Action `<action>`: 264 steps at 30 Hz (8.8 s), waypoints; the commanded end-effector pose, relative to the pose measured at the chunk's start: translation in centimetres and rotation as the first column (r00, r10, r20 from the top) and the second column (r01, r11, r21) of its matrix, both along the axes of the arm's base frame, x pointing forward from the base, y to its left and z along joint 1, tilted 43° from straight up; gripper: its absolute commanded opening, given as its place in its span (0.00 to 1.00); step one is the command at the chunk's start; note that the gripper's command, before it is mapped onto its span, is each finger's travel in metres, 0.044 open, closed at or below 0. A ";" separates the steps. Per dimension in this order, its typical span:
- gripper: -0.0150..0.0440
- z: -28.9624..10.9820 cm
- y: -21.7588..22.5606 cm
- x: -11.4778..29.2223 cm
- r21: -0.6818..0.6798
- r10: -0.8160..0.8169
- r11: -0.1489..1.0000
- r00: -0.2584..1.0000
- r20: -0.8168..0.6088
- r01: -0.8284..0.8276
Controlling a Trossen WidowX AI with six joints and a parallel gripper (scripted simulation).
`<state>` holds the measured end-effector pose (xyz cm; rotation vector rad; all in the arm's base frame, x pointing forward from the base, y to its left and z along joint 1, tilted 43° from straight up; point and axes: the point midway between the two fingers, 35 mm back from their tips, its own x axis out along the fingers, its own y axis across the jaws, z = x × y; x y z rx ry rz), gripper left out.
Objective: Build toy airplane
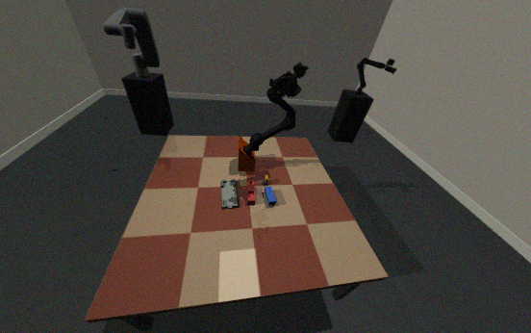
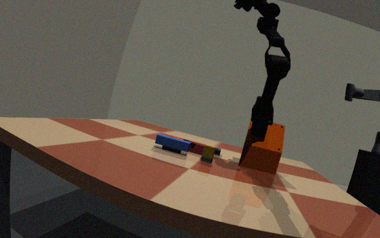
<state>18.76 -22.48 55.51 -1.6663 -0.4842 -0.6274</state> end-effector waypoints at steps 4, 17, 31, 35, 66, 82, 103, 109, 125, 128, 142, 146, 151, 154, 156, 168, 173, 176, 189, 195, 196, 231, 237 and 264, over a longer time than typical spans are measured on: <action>1.00 -1.2 -1.3 1.4 0.098 0.039 0.994 0.999 -0.026 -0.036; 1.00 -15.9 -4.8 14.6 0.784 0.406 0.610 0.894 -0.189 -0.111; 1.00 -35.7 4.8 22.0 0.934 0.755 0.018 0.607 -0.247 0.358; 1.00 -40.8 9.2 21.5 0.833 0.829 -0.096 0.507 -0.236 0.545; 1.00 -55.9 29.2 8.3 -0.095 0.988 -0.085 0.072 -0.137 0.992; 1.00 -58.0 31.2 8.1 -0.096 0.988 -0.085 0.072 -0.136 0.992; 1.00 -60.4 33.4 7.9 -0.098 0.988 -0.086 0.072 -0.135 0.991; 1.00 -61.0 34.1 7.8 -0.097 0.988 -0.085 0.072 -0.134 0.992; 0.53 -61.3 34.3 7.8 -0.096 0.989 -0.084 0.071 -0.133 0.992; 0.50 -61.3 34.3 7.8 -0.096 0.989 -0.084 0.071 -0.133 0.992; 0.25 -59.5 32.3 8.5 -0.094 0.987 -0.087 0.073 -0.141 0.992; 0.25 -58.7 31.5 8.7 -0.093 0.987 -0.087 0.073 -0.144 0.992; 0.25 -57.7 30.4 8.9 -0.093 0.987 -0.087 0.073 -0.146 0.992; 0.25 -57.0 29.8 8.9 -0.093 0.986 -0.087 0.073 -0.147 0.992; 0.25 -56.5 29.4 9.0 -0.093 0.986 -0.087 0.073 -0.147 0.992; 0.25 -53.7 26.9 8.8 -0.094 0.987 -0.086 0.072 -0.144 0.992; 0.25 -52.4 25.9 8.6 -0.095 0.987 -0.085 0.072 -0.141 0.992; 0.25 -51.8 25.5 8.4 -0.095 0.988 -0.085 0.071 -0.139 0.992; 0.25 -54.0 24.3 9.2 -0.085 0.988 -0.075 0.063 -0.140 0.994; 0.25 -55.7 23.6 9.7 -0.078 0.988 -0.069 0.057 -0.140 0.995; 0.25 -56.0 23.4 9.7 -0.077 0.989 -0.067 0.056 -0.140 0.995; 0.25 -66.2 19.7 9.9 -0.039 0.990 -0.027 0.022 -0.138 0.999; 0.48 -66.2 19.7 9.9 -0.039 0.990 -0.027 0.021 -0.138 0.999; 0.58 -66.7 19.9 9.9 -0.039 0.990 -0.027 0.021 -0.138 0.999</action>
